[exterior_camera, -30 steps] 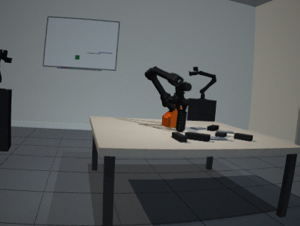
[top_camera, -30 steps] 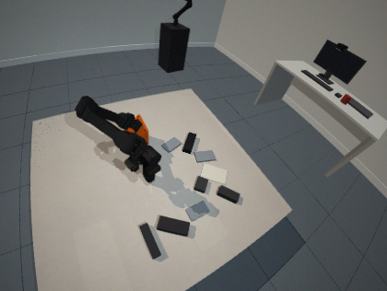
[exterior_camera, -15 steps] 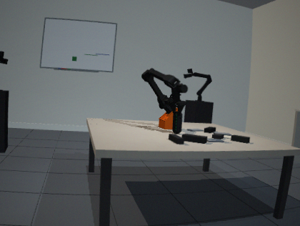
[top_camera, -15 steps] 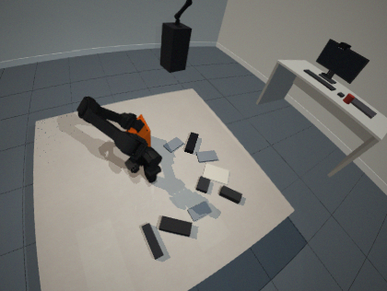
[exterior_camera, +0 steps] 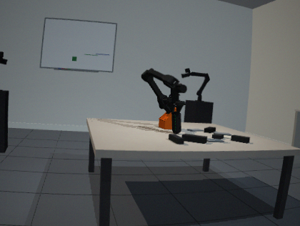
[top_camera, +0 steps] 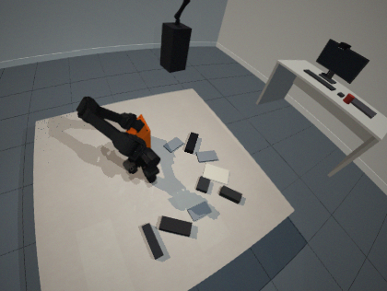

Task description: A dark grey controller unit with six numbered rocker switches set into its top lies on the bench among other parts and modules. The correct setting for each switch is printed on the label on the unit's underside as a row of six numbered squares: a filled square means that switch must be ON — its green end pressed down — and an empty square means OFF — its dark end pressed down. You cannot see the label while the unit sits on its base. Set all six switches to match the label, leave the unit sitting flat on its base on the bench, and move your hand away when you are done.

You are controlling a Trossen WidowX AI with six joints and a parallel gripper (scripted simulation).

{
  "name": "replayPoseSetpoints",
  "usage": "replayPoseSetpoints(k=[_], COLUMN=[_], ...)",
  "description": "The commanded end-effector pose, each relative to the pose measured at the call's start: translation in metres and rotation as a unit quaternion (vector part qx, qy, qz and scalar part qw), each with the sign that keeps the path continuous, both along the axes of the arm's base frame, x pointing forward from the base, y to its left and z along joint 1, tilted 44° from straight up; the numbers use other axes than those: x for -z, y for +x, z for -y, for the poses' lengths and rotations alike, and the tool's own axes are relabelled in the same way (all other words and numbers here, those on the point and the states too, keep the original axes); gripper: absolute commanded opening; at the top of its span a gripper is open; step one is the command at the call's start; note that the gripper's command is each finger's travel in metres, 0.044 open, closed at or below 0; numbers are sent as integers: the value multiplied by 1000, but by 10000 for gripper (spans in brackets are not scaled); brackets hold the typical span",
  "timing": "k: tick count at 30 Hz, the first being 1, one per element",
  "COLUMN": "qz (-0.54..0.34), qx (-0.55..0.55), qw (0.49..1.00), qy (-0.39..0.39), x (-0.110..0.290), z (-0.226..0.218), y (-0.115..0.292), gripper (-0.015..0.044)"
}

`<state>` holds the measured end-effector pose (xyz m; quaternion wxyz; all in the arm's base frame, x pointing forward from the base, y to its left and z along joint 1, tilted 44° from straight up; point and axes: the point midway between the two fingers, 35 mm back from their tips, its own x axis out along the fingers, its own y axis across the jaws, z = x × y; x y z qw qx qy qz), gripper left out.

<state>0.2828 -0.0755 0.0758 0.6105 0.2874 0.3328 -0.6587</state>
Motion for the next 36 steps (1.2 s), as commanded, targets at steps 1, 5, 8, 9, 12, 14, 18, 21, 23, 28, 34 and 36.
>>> replayPoseSetpoints(k=[1,5,8,9,12,14,18,21,23,28,34,36], qz=[-2,-2,-2,-2,-3,-3,-3,-3,-3,-3,-4,-4], qx=[5,5,4,4,4,4,3,3,3,2,1,1], qw=[1000,1000,1000,1000,1000,1000,999,999,999,999,999,999], qy=[-11,-16,-19,-20,-24,-26,-31,-35,-38,-44,-52,-53], x=[-2,-4,-5,-6,-7,-7,-9,-10,-11,-12,-14,-15], z=[9,12,13,14,16,17,20,22,23,27,31,32], y=[-1,-1,-1,-1,-1,-1,-1,-1,-1,-1,-1,-1], gripper=[338,338,338,338,338,338,338,338,338,338,338,338])
